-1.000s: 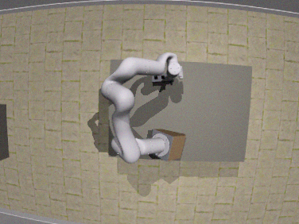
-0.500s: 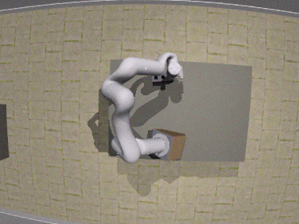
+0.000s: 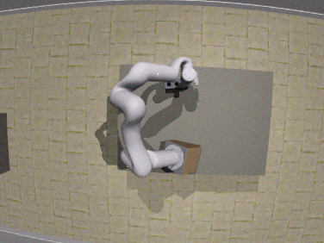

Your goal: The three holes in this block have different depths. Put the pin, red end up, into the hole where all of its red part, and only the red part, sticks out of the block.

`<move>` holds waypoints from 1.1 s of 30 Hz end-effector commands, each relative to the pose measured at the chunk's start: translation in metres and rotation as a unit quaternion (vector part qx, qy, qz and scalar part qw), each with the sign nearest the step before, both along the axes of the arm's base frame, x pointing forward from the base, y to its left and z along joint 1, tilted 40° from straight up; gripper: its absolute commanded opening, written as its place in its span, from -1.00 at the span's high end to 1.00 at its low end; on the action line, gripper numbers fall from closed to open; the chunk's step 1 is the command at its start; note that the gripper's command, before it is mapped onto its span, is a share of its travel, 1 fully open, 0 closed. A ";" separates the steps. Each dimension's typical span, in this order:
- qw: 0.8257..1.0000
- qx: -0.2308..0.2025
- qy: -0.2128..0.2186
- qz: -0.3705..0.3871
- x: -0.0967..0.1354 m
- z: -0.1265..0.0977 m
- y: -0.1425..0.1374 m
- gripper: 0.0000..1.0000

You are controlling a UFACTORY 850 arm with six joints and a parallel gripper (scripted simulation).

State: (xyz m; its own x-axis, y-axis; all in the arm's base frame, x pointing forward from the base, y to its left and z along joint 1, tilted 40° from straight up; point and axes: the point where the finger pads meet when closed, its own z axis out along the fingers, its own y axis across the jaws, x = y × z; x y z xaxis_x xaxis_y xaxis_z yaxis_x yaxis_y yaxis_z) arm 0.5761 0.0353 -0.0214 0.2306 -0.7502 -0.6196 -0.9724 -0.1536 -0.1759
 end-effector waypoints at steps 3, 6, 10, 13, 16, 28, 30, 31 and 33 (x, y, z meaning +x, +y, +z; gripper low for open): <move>1.000 0.000 -0.001 0.000 0.001 0.008 -0.008 1.00; 1.000 0.000 -0.001 0.000 0.001 0.008 -0.008 1.00; 1.000 0.000 -0.001 0.000 0.001 0.008 -0.008 1.00; 1.000 0.000 -0.001 0.000 0.001 0.008 -0.008 1.00; 1.000 0.000 -0.001 0.000 0.001 0.008 -0.008 1.00; 1.000 0.000 -0.001 0.000 0.000 0.016 -0.014 1.00; 1.000 0.000 -0.001 0.000 0.000 0.016 -0.014 1.00; 1.000 0.000 -0.001 0.000 0.000 0.016 -0.014 1.00; 1.000 0.000 -0.001 0.000 0.000 0.016 -0.014 1.00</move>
